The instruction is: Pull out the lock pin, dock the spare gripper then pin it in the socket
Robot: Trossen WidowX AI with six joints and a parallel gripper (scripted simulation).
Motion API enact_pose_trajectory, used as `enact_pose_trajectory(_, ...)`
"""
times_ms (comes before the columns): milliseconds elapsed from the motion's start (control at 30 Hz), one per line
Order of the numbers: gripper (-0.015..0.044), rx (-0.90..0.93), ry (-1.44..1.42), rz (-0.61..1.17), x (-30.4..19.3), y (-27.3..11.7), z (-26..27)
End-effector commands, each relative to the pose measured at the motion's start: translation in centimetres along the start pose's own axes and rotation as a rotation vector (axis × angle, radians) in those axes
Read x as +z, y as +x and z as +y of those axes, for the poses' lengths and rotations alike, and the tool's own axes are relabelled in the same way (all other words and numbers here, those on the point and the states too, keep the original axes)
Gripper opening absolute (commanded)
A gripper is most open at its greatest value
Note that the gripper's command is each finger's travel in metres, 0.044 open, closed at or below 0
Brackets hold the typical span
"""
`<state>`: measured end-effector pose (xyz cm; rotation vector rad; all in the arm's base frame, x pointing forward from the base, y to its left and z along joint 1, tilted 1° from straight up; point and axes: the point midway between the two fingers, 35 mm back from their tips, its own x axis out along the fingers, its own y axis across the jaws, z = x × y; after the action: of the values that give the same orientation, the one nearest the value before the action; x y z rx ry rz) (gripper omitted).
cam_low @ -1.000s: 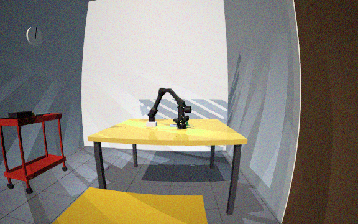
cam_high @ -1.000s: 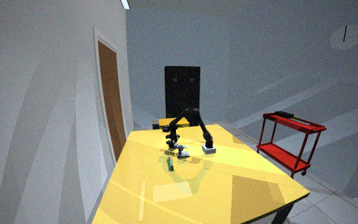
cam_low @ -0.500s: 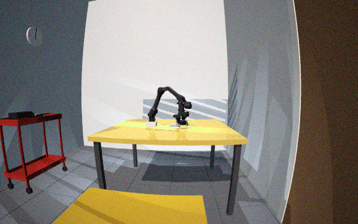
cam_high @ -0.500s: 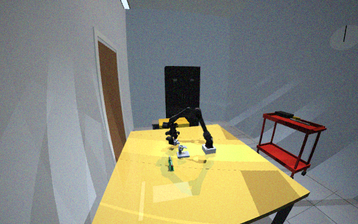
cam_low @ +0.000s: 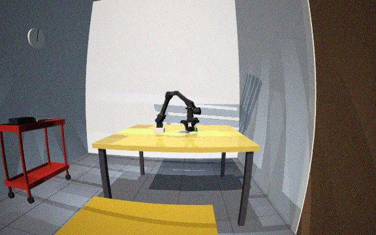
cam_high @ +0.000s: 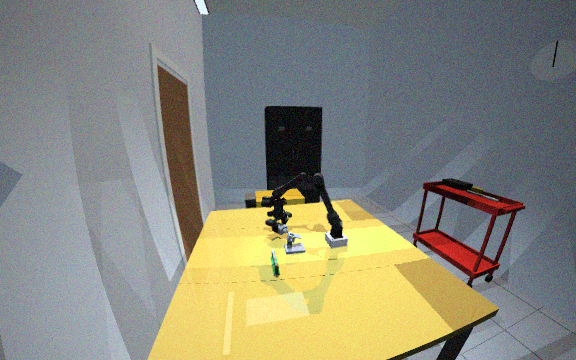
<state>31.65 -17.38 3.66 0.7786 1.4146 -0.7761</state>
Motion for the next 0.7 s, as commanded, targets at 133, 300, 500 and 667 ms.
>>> enact_pose_trajectory(133, 0.0000, 0.004, 0.205, -0.007, -0.07, -0.30, -0.10)
enact_pose_trajectory(300, 0.0000, 0.005, 0.330, -0.007, -0.17, -0.33, -0.18)
enact_pose_trajectory(500, 0.0000, 0.006, 0.479, -0.007, -0.28, -0.37, -0.27)
enact_pose_trajectory(667, 0.0000, 0.006, 0.603, -0.007, -0.38, -0.40, -0.35)
